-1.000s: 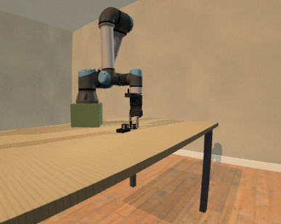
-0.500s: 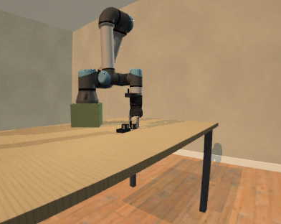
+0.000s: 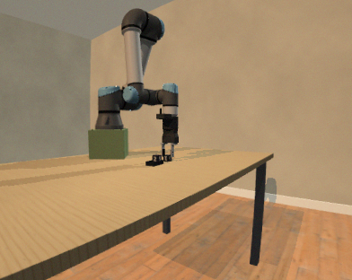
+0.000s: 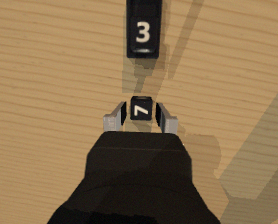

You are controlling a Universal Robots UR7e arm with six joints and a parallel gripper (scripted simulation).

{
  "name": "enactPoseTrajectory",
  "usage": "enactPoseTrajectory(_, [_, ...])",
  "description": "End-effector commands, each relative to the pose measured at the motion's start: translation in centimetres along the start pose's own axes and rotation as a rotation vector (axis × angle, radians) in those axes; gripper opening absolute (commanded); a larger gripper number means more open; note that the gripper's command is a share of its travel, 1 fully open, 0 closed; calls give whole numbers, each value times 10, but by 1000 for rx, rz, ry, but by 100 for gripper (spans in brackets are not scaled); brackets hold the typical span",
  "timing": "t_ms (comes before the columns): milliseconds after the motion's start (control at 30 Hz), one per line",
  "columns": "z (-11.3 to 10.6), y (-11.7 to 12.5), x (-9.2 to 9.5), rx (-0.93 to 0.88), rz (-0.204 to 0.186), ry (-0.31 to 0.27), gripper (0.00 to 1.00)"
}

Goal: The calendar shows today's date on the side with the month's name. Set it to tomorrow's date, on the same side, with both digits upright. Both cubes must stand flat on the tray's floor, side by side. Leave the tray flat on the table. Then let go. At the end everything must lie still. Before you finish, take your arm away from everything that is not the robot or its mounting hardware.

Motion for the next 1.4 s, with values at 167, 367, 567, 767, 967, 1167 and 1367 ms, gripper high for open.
enactPoseTrajectory(167, [0,0,24,0,1,0,87])
enactPoseTrajectory(367, [0,0,44,0,1,0,87])
enactPoseTrajectory(567, [0,0,63,0,1,0,87])
enactPoseTrajectory(767, [0,0,72,0,1,0,87])
enactPoseTrajectory(967, [0,0,78,0,1,0,87])
enactPoseTrajectory(1167, [0,0,79,0,1,0,100])
enactPoseTrajectory(1367, [0,0,79,0,1,0,100])
Point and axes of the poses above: the point where the finger pads meet when closed, its own x axis back along the fingers, its own y axis across the jaws, z = x × y, the point moved 5 cm from there along x, back along the fingers, and after that the axes turned 4 degrees about x, right-handed, at the moved point
